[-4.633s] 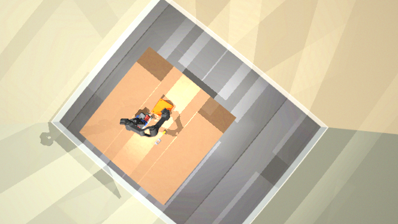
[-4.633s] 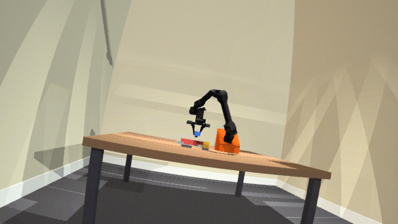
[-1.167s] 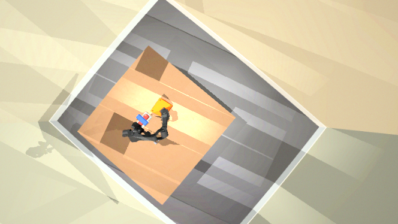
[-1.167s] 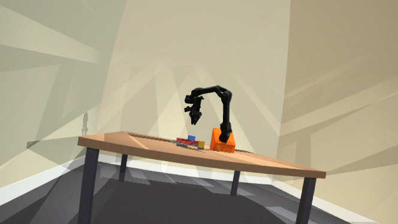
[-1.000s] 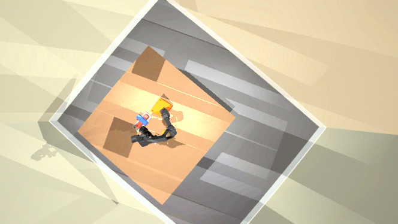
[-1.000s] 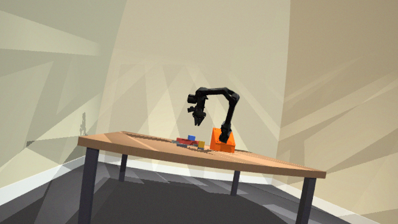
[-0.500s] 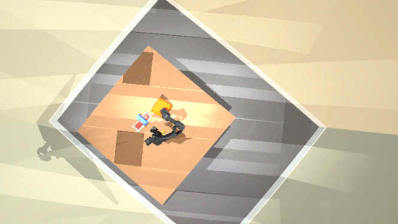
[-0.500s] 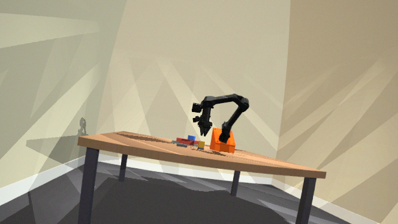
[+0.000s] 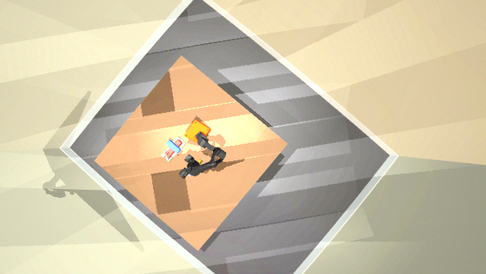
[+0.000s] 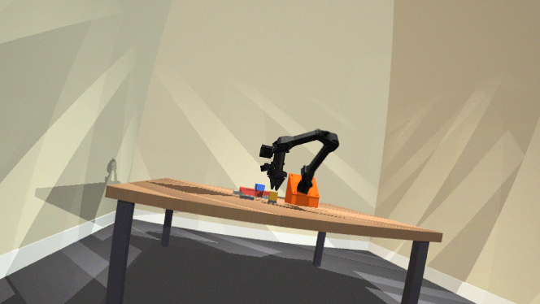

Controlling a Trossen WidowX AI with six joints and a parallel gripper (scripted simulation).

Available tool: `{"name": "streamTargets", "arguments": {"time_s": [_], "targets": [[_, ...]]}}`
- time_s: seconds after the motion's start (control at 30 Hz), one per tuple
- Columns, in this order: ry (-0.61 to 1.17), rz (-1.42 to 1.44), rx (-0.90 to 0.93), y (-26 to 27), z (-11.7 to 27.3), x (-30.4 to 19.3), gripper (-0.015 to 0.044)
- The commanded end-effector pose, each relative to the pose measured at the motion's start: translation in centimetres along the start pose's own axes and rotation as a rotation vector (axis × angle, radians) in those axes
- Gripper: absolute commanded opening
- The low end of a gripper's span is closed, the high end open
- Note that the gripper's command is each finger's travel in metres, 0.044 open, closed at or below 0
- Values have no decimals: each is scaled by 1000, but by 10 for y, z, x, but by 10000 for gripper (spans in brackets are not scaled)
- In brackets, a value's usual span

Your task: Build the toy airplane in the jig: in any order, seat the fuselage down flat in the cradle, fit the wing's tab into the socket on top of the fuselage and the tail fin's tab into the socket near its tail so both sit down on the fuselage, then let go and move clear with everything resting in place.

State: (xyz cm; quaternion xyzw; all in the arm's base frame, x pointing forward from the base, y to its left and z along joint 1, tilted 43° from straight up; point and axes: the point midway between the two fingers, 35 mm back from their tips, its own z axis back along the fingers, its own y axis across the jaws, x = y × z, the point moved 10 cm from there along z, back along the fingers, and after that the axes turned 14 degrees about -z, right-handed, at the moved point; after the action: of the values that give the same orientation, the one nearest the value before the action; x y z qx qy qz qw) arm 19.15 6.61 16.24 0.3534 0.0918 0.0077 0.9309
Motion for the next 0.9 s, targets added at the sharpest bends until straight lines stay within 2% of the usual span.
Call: {"name": "streamTargets", "arguments": {"time_s": [0.0,0.83,0.87], "targets": [[1,-4,3,0,-6,-1,440],[2,-3,8,1,-44,-2,440],[2,-3,8,1,-44,-2,414]]}}
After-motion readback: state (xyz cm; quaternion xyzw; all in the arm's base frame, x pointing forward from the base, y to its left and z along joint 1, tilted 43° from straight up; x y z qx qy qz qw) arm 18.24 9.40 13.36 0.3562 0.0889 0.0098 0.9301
